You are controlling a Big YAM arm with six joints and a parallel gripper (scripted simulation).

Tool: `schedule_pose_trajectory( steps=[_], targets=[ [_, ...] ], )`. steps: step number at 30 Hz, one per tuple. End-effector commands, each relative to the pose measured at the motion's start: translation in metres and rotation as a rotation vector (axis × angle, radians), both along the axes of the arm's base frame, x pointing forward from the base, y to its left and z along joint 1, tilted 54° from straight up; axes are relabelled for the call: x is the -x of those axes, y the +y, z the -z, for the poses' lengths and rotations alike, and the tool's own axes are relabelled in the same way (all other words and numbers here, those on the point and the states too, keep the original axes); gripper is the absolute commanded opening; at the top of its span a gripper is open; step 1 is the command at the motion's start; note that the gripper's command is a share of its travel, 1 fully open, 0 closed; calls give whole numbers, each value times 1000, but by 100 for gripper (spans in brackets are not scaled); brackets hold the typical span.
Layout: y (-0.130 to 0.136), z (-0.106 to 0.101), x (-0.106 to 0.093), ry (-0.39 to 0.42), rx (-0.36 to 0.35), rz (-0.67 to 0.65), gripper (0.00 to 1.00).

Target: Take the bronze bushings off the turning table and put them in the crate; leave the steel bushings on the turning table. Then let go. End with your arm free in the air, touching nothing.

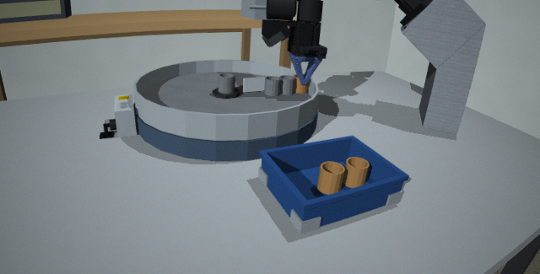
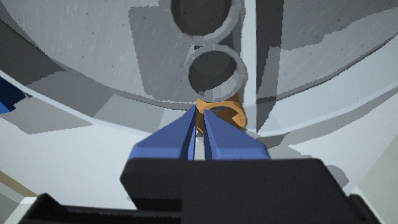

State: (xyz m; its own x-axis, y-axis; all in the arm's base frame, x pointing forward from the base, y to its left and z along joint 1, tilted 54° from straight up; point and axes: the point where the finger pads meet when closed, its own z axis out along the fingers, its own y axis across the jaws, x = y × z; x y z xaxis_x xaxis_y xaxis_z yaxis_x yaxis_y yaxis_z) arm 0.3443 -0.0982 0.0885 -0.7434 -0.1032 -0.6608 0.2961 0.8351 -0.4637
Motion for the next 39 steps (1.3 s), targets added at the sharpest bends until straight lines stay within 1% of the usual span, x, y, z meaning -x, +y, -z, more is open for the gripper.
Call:
schedule_pose_trajectory(
  steps=[1, 34, 39],
  targets=[
    [-4, -9, -2, -22, 15, 8, 0],
    [-4, -9, -2, -22, 15, 8, 0],
    [2, -8, 0, -15, 9, -1, 0]
  ],
)
